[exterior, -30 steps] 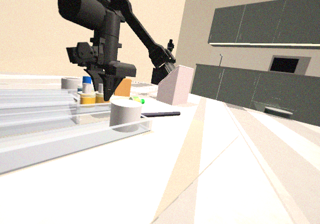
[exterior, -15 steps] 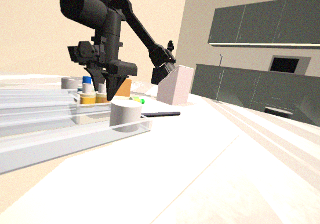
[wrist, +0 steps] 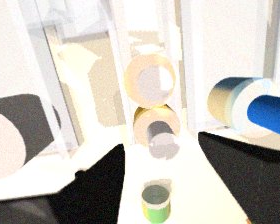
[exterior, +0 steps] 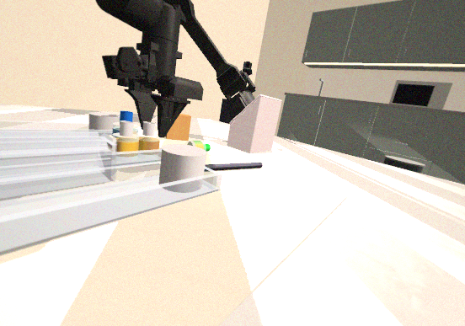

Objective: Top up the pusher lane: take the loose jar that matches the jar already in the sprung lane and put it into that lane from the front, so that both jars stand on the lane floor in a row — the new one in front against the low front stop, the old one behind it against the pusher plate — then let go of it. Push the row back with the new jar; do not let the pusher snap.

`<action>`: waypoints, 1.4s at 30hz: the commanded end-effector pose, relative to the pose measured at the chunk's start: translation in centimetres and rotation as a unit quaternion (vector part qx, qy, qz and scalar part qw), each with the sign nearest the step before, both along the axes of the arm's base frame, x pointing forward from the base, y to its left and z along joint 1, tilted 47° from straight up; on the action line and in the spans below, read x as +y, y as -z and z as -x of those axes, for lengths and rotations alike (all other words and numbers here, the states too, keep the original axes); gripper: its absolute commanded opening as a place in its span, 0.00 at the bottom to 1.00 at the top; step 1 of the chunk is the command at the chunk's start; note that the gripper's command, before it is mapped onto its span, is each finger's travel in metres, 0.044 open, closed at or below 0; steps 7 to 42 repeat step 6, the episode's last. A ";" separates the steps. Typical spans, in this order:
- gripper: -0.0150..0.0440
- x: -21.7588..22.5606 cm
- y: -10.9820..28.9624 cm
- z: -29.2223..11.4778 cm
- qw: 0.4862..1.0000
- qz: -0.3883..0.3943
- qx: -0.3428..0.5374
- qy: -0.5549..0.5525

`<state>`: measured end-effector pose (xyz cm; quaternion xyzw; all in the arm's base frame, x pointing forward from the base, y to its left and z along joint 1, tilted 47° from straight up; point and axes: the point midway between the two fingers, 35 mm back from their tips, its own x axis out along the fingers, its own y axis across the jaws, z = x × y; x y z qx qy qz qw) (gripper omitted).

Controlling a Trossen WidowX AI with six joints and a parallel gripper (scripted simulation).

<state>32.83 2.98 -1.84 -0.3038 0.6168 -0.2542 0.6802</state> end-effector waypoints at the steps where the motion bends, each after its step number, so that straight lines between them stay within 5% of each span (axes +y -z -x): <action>1: 0.74 0.1 0.1 1.4 1.000 -0.003 0.001 0.000; 42: 0.74 0.0 0.2 3.1 1.000 -0.003 0.002 0.000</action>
